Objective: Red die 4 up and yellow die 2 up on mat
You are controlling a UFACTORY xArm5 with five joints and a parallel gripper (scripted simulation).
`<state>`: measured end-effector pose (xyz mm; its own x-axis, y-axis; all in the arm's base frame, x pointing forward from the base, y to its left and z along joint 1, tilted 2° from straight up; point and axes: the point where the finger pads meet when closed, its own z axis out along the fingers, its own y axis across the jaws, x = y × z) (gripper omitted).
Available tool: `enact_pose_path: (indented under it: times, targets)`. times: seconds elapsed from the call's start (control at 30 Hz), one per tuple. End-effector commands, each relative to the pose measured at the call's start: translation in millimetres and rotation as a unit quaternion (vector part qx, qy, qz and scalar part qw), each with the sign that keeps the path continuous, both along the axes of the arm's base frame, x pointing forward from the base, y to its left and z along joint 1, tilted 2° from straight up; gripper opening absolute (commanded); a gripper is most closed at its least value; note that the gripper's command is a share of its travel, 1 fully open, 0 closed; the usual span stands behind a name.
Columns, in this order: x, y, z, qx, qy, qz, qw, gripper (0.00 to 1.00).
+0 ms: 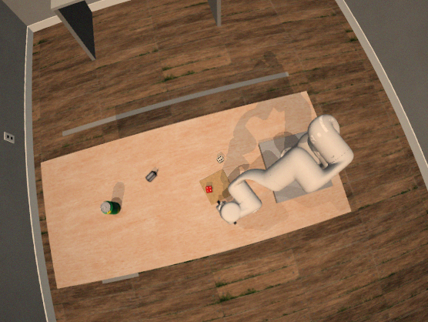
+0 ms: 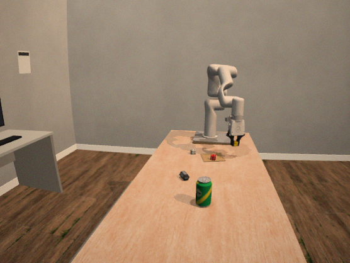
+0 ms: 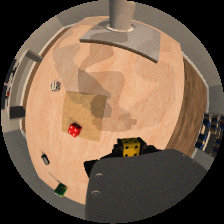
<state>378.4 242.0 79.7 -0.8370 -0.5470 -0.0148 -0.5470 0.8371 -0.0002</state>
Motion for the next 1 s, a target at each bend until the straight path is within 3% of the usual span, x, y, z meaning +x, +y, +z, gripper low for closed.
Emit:
enact_pose_path:
  times: [0.0, 0.2, 0.3, 0.4, 0.57, 0.77, 0.87, 0.97]
  targets:
    - [0.3, 0.3, 1.1, 0.028, -0.043, -0.001, 0.999, 0.27]
    - [-0.2, 0.2, -0.3, 0.078, -0.12, -0.004, 0.99, 0.27]
    - [-0.2, 0.2, -0.3, 0.078, -0.121, -0.004, 0.99, 0.27]
    - [-0.7, 0.0, -0.7, 0.113, -0.173, -0.006, 0.978, 0.27]
    - [-1.7, -0.5, -0.2, 0.138, -0.212, -0.007, 0.967, 0.27]
    - [-2.0, -0.5, -1.0, 0.182, -0.277, -0.01, 0.943, 0.27]
    - [-2.0, -0.5, -1.0, 0.183, -0.278, -0.01, 0.943, 0.27]
    - [-3.0, -1.0, -0.6, 0.212, -0.321, -0.012, 0.923, 0.27]
